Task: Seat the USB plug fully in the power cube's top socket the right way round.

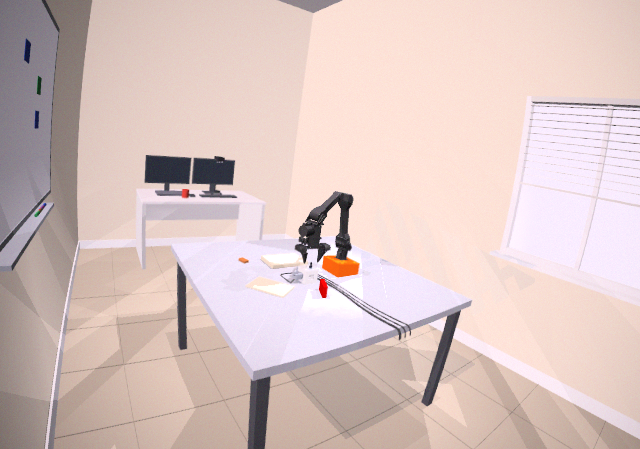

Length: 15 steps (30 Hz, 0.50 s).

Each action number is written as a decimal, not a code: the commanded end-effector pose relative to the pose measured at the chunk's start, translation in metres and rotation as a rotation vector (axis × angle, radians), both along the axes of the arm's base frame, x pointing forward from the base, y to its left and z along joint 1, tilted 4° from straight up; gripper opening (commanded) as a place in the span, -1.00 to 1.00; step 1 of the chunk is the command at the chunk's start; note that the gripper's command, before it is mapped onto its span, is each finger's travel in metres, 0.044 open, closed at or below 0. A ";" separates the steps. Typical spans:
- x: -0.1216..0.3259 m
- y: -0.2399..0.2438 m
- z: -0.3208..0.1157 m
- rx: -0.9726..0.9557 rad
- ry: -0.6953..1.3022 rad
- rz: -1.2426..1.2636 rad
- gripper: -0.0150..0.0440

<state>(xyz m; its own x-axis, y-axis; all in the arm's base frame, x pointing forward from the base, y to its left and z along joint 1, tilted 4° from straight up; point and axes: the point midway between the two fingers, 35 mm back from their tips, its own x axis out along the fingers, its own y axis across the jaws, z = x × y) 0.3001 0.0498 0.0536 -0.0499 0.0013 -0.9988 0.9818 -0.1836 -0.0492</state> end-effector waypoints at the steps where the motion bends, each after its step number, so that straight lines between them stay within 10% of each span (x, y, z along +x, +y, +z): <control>1: 0.000 0.000 0.000 0.000 -0.001 0.000 0.56; 15: 0.000 0.000 0.000 0.000 -0.001 0.000 -0.49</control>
<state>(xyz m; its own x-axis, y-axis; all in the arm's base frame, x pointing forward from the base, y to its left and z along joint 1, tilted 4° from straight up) 0.3002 0.0498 0.0536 -0.0495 0.0013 -0.9988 0.9818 -0.1836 -0.0489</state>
